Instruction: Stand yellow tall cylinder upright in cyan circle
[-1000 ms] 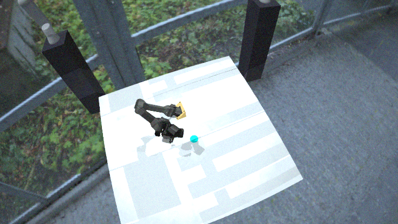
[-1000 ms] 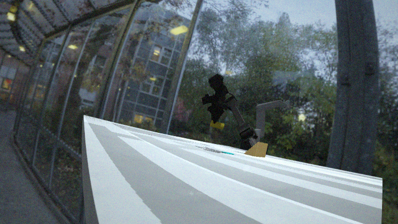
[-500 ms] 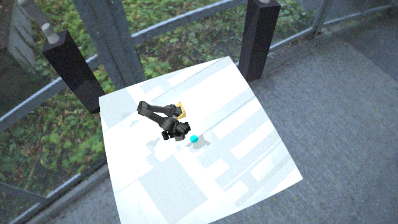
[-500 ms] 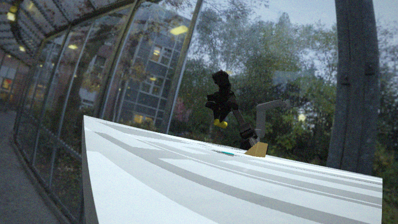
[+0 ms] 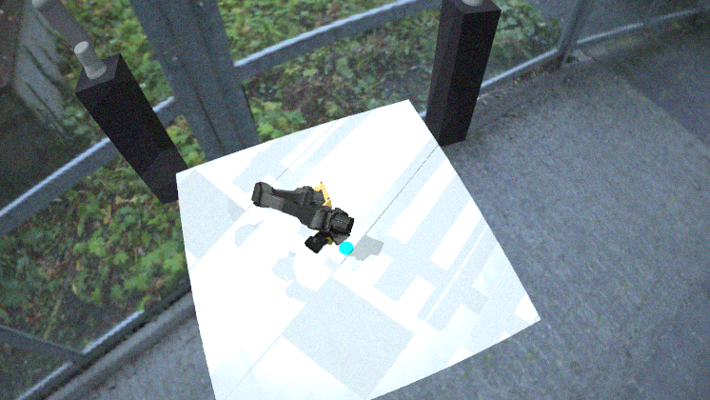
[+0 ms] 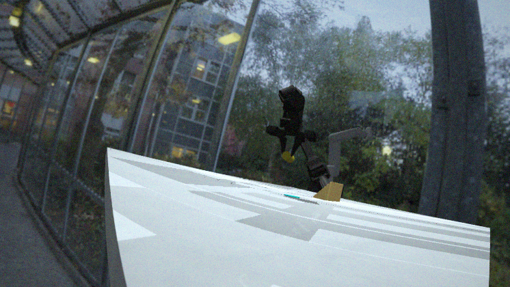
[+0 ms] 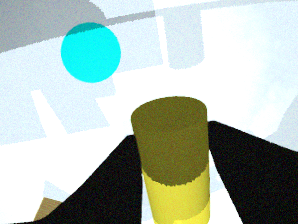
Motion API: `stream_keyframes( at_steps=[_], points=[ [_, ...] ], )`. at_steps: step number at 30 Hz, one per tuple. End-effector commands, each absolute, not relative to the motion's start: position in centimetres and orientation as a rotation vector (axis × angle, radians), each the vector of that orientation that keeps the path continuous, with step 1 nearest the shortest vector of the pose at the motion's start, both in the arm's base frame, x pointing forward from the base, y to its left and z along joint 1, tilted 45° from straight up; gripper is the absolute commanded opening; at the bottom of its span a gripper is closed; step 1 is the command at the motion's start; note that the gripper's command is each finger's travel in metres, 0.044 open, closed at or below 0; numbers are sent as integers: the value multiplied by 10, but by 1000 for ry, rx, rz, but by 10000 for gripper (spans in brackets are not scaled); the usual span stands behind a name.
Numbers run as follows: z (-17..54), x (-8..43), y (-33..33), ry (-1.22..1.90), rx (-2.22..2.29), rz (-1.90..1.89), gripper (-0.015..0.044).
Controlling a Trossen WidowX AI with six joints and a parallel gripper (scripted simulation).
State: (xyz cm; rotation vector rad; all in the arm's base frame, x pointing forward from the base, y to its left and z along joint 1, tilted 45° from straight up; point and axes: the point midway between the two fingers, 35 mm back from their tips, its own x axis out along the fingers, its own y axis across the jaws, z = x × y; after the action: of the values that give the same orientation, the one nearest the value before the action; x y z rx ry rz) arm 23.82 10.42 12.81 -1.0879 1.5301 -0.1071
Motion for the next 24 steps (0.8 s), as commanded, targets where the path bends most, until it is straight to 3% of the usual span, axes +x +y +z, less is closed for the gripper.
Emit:
stream_keyframes(
  at_steps=[1, 16, 24],
  points=[
    [121, 238, 114, 1556, -1180, -13, 105],
    [89, 228, 151, 1630, -1560, 374, 105],
    [87, 227, 151, 1634, -1566, 401, 105]
  ],
)
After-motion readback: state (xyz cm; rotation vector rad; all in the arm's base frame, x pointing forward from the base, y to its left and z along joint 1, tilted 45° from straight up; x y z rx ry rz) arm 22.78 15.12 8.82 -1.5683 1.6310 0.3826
